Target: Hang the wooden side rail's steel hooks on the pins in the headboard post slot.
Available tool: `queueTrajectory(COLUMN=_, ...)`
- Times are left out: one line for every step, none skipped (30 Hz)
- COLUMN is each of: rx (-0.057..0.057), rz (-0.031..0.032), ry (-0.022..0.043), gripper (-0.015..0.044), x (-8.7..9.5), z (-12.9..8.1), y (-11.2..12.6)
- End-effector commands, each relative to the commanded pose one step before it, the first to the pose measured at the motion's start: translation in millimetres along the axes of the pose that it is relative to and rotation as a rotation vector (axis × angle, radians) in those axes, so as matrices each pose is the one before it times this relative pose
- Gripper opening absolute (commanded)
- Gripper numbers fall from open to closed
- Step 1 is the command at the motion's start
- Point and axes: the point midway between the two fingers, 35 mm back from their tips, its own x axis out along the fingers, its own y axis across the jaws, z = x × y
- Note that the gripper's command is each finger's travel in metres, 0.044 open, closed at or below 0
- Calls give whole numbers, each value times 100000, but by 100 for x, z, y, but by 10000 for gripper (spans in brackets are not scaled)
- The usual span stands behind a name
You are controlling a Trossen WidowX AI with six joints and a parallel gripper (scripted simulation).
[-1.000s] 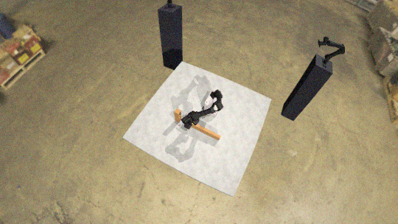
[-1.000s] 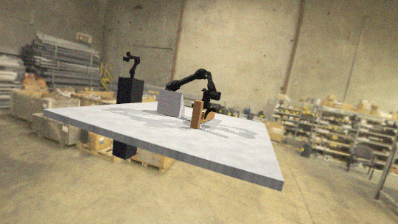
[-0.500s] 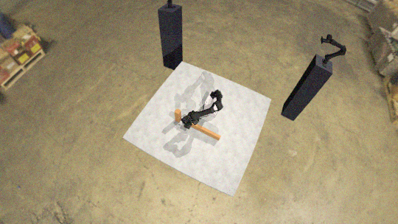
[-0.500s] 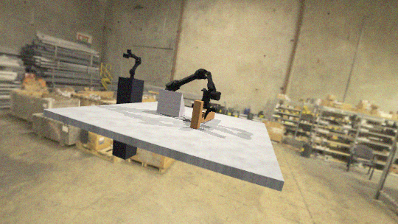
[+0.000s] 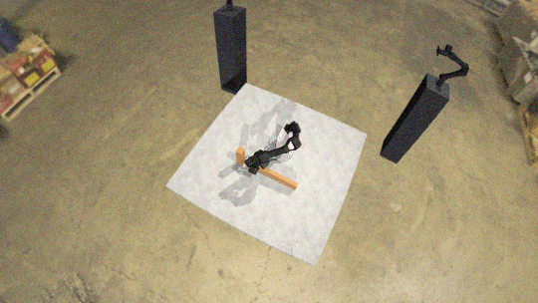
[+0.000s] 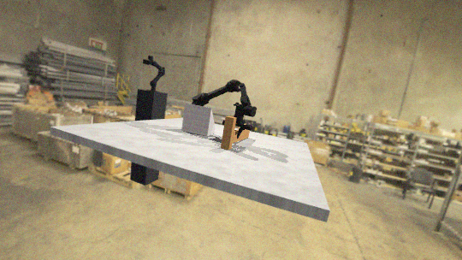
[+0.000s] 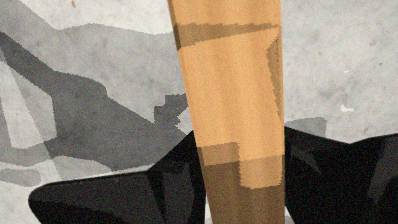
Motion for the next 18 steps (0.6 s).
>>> queueTrajectory(rx=547, rz=-565, ry=199, gripper=0, x=-346, z=-331, y=52)
queueTrajectory(rx=0, rz=0, ry=1, gripper=0, x=-11, z=-11, y=9)
queueTrajectory(rx=0, rz=0, ry=1, gripper=0, x=-7, z=-11, y=3)
queueTrajectory(rx=0, rz=0, ry=1, gripper=0, x=0, z=-11, y=-1)
queueTrajectory(rx=0, rz=0, ry=0, gripper=0, x=7, z=-10, y=-4)
queueTrajectory(rx=0, rz=0, ry=0, gripper=0, x=11, z=-11, y=-6)
queueTrajectory(rx=-1, rz=-1, ry=0, gripper=0, x=11, z=-11, y=-10)
queueTrajectory(rx=-1, rz=-1, ry=0, gripper=0, x=11, z=-11, y=-11)
queueTrajectory(rx=-1, rz=-1, ry=0, gripper=0, x=9, z=-11, y=-12)
queueTrajectory(rx=-1, rz=-1, ry=0, gripper=0, x=3, z=-11, y=-12)
queueTrajectory(rx=-1, rz=-1, ry=1, gripper=0, x=0, z=-11, y=-12)
queueTrajectory(rx=-1, rz=-1, ry=1, gripper=0, x=-2, z=-11, y=-12)
queueTrajectory(rx=-1, rz=-1, ry=1, gripper=0, x=-3, z=-11, y=-12)
queueTrajectory(rx=-1, rz=-1, ry=1, gripper=0, x=-4, z=-11, y=-12)
queueTrajectory(rx=-1, rz=-1, ry=1, gripper=0, x=-6, z=-11, y=-12)
queueTrajectory(rx=0, rz=-1, ry=1, gripper=0, x=-5, z=-7, y=-8)
queueTrajectory(rx=0, rz=0, ry=1, gripper=0, x=-7, z=-7, y=-7)
queueTrajectory(rx=-1, rz=-1, ry=1, gripper=0, x=-12, z=-11, y=-8)
